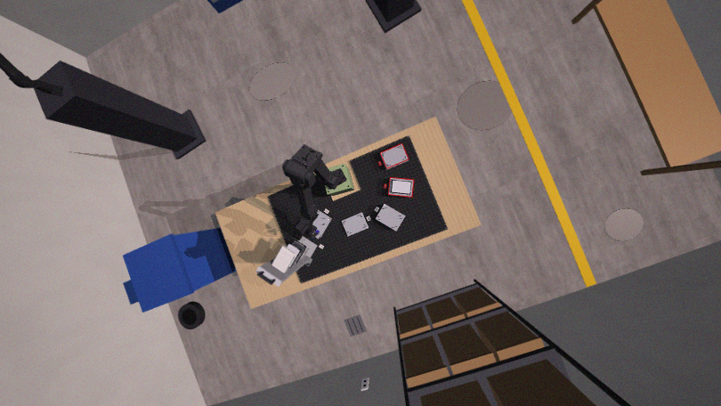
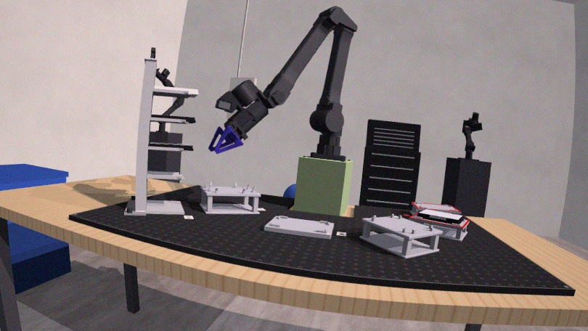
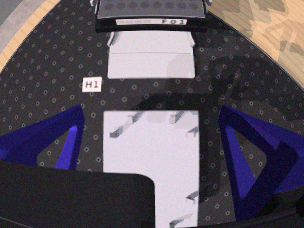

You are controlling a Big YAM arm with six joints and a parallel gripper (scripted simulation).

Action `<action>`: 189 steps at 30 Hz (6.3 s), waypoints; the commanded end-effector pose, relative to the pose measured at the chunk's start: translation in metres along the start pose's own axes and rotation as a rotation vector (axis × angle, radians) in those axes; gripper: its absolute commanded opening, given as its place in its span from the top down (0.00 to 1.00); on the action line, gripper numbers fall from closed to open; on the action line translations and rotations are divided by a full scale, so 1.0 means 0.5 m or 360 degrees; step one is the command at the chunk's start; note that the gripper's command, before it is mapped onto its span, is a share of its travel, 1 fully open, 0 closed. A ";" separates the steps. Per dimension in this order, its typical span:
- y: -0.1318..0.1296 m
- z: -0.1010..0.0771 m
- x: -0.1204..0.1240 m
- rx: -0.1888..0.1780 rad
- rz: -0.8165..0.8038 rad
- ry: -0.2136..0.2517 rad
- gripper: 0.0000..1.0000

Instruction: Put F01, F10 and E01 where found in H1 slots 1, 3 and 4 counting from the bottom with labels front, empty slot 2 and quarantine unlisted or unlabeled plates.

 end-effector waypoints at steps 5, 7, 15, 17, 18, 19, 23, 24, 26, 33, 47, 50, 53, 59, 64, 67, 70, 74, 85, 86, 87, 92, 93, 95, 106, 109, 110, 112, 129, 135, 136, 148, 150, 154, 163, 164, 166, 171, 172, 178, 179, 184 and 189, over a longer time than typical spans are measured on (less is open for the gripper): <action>-0.022 0.026 -0.064 0.0023 -0.0007 -0.0068 0.00; -0.023 0.030 -0.066 0.0020 -0.0008 -0.0061 0.00; -0.026 0.041 -0.076 0.0021 -0.0007 -0.0059 0.00; -0.026 0.045 -0.081 0.0020 -0.0009 -0.0063 0.00; -0.026 0.047 -0.082 0.0018 -0.0009 -0.0060 0.00; -0.027 0.049 -0.084 0.0019 -0.0009 -0.0059 0.00; -0.030 0.056 -0.091 0.0020 -0.0008 -0.0059 0.00; -0.030 0.058 -0.094 0.0020 -0.0009 -0.0062 0.00; -0.030 0.060 -0.095 0.0019 -0.0009 -0.0061 0.00; -0.033 0.071 -0.106 0.0019 -0.0009 -0.0058 0.00; -0.040 0.094 -0.128 0.0020 -0.0008 -0.0059 0.00; -0.042 0.099 -0.135 0.0021 -0.0009 -0.0063 0.00; -0.043 0.105 -0.140 0.0020 -0.0009 -0.0061 0.00; -0.046 0.116 -0.151 0.0019 -0.0009 -0.0061 0.00; -0.037 0.104 -0.145 0.0017 -0.0001 -0.0077 0.00; -0.037 0.104 -0.145 0.0017 -0.0001 -0.0077 0.00; -0.037 0.104 -0.145 0.0017 -0.0001 -0.0077 0.14; -0.037 0.104 -0.145 0.0017 -0.0001 -0.0077 0.14; -0.037 0.104 -0.145 0.0017 -0.0001 -0.0077 0.14; -0.037 0.104 -0.145 0.0017 -0.0001 -0.0077 0.14; -0.037 0.104 -0.145 0.0017 -0.0001 -0.0077 0.14; -0.049 0.106 -0.167 0.0028 -0.0008 -0.0099 0.14; -0.051 0.096 -0.177 0.0035 -0.0007 -0.0130 0.14; -0.051 0.096 -0.177 0.0035 -0.0007 -0.0130 0.14; -0.030 0.071 -0.115 0.0020 -0.0008 -0.0092 0.14; -0.027 0.065 -0.109 0.0018 -0.0008 -0.0092 0.14; -0.026 0.063 -0.108 0.0017 -0.0008 -0.0092 0.14; -0.026 0.063 -0.108 0.0017 -0.0008 -0.0092 0.14; -0.014 0.036 -0.080 0.0013 -0.0002 -0.0091 0.14; -0.011 0.025 -0.069 0.0012 0.0002 -0.0090 0.14; -0.011 0.023 -0.067 0.0013 0.0004 -0.0090 0.14; -0.005 0.005 -0.048 0.0010 0.0006 -0.0089 0.14; -0.004 0.001 -0.044 0.0010 0.0006 -0.0089 0.14; -0.002 -0.006 -0.036 0.0011 0.0007 -0.0087 0.14; 0.001 -0.019 -0.023 0.0011 0.0007 -0.0087 0.14; 0.002 -0.021 -0.021 0.0010 0.0006 -0.0087 0.14; 0.003 -0.024 -0.017 0.0010 0.0006 -0.0087 0.14; 0.006 -0.033 -0.006 0.0008 0.0005 -0.0080 0.14; 0.007 -0.035 -0.004 0.0007 0.0005 -0.0079 0.14; 0.010 -0.046 0.010 0.0004 0.0004 -0.0066 0.14; 0.010 -0.046 0.010 0.0004 0.0004 -0.0066 0.14; 0.012 -0.053 0.021 0.0002 0.0005 -0.0052 0.14; 0.015 -0.062 0.034 0.0000 0.0005 -0.0035 0.14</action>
Point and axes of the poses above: the point where the finger pads meet when closed, its own z axis out along the fingers, its own y axis across the jaws, x = y × z, the point moved 6 cm from there along -z, back along the fingers, and after that the axes turned 15 degrees about -z, right-handed, at the moved point
